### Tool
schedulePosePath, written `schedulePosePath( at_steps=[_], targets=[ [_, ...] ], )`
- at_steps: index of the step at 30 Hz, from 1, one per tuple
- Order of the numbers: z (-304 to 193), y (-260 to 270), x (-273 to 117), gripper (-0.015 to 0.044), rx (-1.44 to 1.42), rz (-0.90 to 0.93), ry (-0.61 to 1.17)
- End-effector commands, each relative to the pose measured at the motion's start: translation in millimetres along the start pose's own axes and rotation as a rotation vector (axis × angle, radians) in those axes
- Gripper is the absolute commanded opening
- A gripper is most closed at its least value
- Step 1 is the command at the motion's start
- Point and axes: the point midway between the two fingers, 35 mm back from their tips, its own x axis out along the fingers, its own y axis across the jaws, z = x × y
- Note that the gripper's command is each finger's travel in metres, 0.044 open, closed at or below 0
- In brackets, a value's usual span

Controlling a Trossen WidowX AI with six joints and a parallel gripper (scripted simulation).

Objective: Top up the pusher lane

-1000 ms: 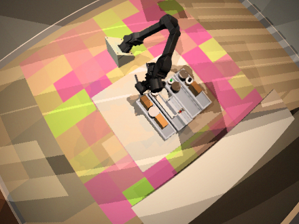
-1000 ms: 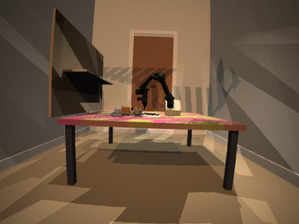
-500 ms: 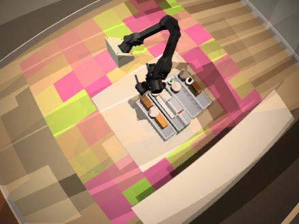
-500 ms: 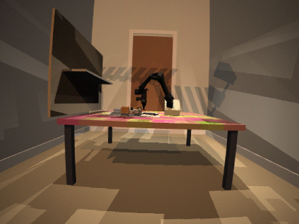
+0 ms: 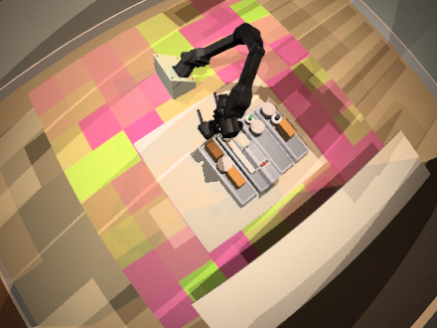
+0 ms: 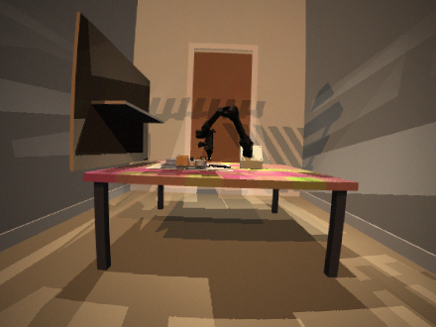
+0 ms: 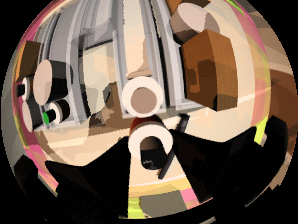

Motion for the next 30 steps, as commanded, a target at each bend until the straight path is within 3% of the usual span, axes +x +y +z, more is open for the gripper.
schedulePosePath(
  at_steps=[1, 30],
  targets=[
    [7, 0, -2, 0.0, -0.005, -0.002, -0.013],
    [19, 0, -2, 0.0, -0.006, -0.002, -0.014]
  ],
)
